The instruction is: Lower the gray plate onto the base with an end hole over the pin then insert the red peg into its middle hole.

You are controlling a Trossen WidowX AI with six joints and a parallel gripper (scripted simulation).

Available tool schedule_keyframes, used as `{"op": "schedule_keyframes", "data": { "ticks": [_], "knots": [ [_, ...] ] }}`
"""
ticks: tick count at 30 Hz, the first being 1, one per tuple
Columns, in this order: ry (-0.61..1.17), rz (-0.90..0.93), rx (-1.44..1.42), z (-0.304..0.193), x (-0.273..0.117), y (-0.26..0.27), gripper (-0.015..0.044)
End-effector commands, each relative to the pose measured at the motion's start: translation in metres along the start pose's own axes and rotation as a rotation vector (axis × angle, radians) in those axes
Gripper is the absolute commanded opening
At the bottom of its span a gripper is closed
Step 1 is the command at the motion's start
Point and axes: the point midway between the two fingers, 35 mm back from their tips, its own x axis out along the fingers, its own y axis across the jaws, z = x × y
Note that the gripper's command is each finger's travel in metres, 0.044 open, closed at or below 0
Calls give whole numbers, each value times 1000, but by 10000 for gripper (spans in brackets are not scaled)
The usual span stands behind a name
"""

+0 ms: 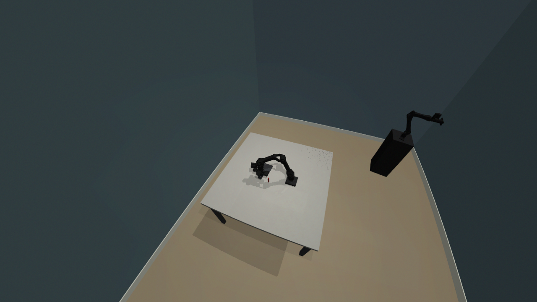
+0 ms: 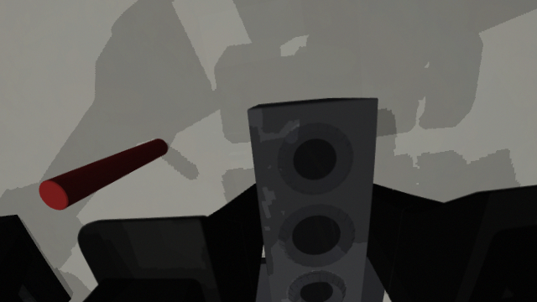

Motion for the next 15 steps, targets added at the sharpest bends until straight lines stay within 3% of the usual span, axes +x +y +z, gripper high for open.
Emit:
{"op": "schedule_keyframes", "data": {
  "ticks": [1, 15],
  "knots": [
    [-1, -14, -5, -1, -16, -2, 0],
    [-1, -14, -4, -4, -61, 0, 0]
  ]
}}
